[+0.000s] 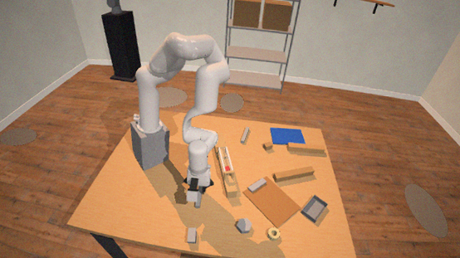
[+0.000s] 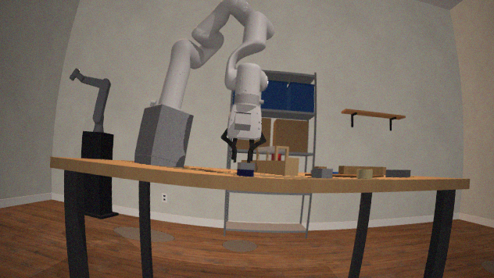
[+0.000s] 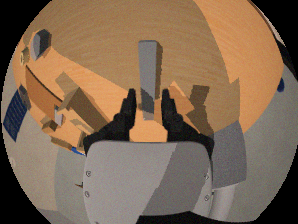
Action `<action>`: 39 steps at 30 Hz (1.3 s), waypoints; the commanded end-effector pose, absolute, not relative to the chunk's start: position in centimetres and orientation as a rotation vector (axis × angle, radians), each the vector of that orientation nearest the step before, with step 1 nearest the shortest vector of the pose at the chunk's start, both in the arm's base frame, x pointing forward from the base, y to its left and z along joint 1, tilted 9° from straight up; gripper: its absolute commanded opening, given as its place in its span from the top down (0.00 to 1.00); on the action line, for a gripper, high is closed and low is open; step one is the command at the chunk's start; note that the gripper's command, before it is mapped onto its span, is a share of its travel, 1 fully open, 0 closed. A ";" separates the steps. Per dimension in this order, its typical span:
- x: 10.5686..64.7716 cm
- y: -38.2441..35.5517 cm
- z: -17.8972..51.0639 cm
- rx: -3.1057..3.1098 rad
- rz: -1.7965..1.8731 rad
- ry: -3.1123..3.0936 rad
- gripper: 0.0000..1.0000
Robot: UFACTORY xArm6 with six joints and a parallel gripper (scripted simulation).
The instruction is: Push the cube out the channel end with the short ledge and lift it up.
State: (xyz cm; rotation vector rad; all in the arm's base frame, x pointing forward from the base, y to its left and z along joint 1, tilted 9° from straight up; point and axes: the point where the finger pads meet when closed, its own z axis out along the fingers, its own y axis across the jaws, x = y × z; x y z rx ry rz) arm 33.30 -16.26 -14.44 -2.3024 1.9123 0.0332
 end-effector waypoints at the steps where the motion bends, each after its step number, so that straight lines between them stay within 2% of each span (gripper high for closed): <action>1: 33.6 -16.4 -14.7 -2.295 0.005 1.905 0.62; 33: 33.8 -16.1 -17.1 -2.295 0.005 1.905 0.62; 34: 33.8 -16.1 -17.1 -2.295 0.005 1.905 1.00; 39: 33.8 -16.1 -17.1 -2.295 0.005 1.905 1.00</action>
